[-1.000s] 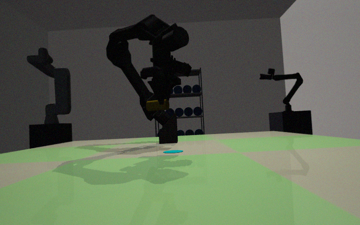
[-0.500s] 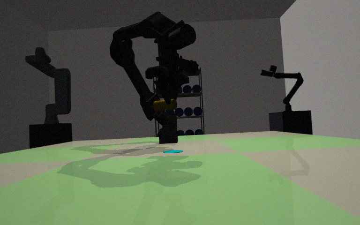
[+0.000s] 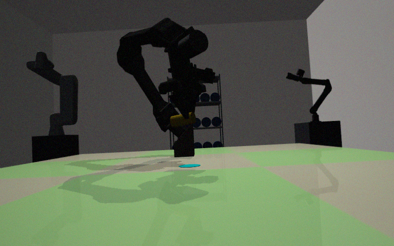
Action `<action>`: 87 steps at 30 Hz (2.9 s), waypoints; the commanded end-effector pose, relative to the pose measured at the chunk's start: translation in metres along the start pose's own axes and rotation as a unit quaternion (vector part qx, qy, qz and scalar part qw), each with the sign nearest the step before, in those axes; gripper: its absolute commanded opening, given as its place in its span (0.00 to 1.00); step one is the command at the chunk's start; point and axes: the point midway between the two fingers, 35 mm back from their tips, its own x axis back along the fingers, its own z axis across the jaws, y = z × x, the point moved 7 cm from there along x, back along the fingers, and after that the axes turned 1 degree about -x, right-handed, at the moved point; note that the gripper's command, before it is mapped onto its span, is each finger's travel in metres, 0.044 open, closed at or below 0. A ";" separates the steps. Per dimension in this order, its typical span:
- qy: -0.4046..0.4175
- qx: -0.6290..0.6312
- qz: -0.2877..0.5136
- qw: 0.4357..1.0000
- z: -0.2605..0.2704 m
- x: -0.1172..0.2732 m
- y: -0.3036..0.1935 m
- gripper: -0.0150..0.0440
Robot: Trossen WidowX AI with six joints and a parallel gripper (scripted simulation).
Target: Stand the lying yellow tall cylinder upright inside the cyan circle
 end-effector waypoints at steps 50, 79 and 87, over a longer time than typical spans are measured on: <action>0.101 -0.005 -0.168 0.980 -0.006 -0.025 -0.024 0.43; 0.125 -0.003 -0.271 0.955 -0.009 -0.035 -0.037 0.43; 0.127 -0.002 -0.299 0.946 -0.010 -0.038 -0.040 0.43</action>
